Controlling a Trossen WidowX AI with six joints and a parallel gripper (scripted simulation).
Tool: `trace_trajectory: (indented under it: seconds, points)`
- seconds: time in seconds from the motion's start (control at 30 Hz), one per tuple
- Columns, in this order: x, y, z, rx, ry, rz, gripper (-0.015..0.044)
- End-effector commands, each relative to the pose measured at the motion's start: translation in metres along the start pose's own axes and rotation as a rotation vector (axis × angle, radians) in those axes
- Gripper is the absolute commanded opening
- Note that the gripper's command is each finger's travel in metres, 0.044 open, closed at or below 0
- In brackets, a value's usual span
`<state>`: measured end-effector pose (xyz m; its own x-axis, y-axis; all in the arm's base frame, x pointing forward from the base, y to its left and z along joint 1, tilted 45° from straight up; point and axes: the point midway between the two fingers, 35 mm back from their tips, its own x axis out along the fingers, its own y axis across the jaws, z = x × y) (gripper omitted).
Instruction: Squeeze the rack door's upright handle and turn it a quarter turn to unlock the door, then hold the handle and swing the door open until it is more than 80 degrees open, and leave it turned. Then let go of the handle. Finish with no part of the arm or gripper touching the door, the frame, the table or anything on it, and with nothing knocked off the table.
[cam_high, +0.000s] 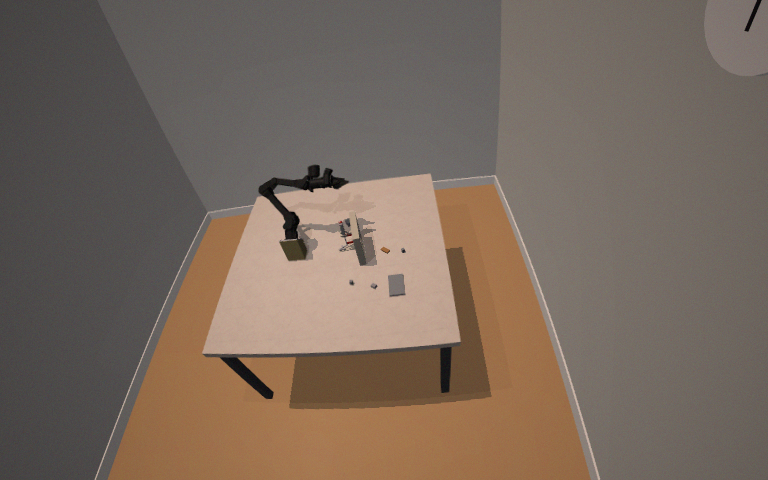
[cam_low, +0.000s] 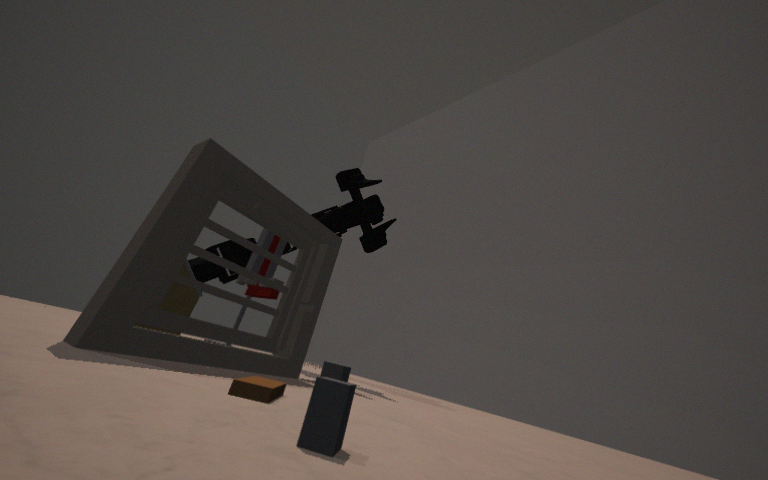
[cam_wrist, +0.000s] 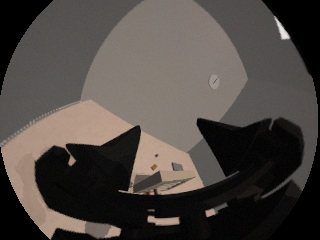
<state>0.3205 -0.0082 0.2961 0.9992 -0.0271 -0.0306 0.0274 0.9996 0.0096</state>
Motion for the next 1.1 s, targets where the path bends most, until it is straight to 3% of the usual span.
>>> trace_trajectory:
  seconds: [0.0,0.1,0.6,1.07]
  points:
    - [0.001,0.0,-0.001,-0.002,0.005,0.0,0.0374]
    - [0.008,-0.002,-0.011,-0.031,0.074,0.007,0.0295]
    - [0.038,-0.023,-0.08,-0.16,0.474,0.084,0.0294]
    - [0.038,-0.038,-0.137,-0.157,0.842,0.241,0.0294]
